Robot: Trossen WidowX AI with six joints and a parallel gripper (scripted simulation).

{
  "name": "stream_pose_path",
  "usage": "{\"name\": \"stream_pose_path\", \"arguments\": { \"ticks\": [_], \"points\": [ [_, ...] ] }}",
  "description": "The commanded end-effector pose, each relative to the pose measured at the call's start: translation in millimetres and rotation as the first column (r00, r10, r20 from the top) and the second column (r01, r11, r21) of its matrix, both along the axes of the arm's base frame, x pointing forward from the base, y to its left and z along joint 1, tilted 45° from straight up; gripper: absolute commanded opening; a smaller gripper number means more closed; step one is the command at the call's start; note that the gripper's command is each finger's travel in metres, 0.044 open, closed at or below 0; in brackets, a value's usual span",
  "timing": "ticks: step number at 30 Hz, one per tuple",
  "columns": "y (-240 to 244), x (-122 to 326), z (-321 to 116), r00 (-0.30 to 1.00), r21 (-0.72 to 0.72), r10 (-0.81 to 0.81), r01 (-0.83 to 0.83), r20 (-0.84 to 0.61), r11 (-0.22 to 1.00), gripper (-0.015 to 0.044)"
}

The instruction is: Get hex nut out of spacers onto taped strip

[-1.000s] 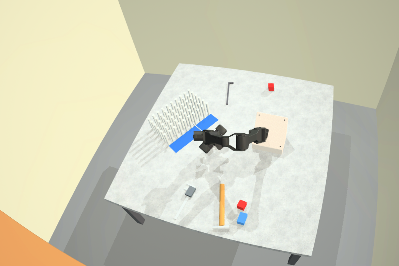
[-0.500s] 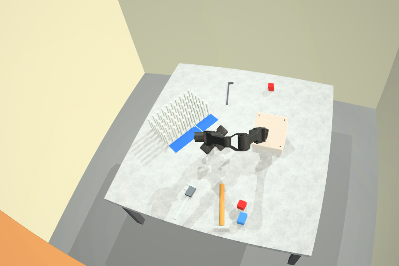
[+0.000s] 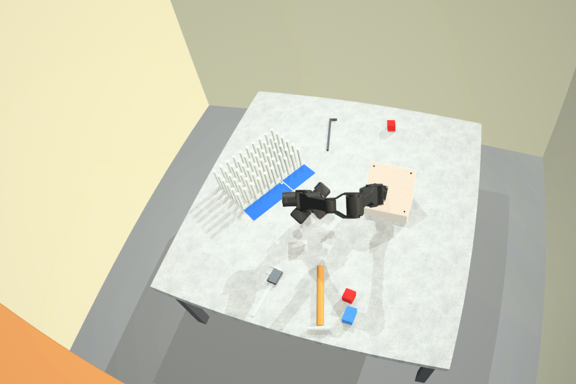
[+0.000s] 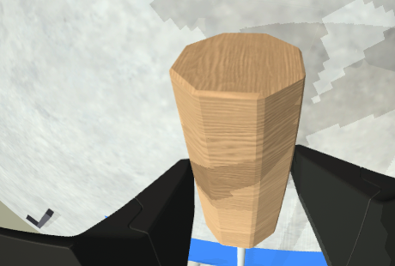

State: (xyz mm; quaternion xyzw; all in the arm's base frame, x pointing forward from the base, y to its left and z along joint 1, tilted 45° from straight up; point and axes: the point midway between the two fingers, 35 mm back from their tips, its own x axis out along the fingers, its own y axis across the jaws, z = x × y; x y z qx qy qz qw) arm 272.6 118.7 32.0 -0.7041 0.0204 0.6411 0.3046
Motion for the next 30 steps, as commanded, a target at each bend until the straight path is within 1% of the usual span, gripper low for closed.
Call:
{"name": "stream_pose_path", "arguments": {
  "ticks": [1,24,30],
  "points": [
    [-1.0,-3.4,0.0,1.000,-0.006,-0.006,0.006,-0.002,1.000,0.0000],
    [-11.6,2.7,13.5,1.000,-0.007,-0.002,0.002,0.003,1.000,0.0000],
    [-10.8,-7.6,19.2,1.000,-0.007,-0.002,0.002,0.003,1.000,0.0000]
  ]
}}
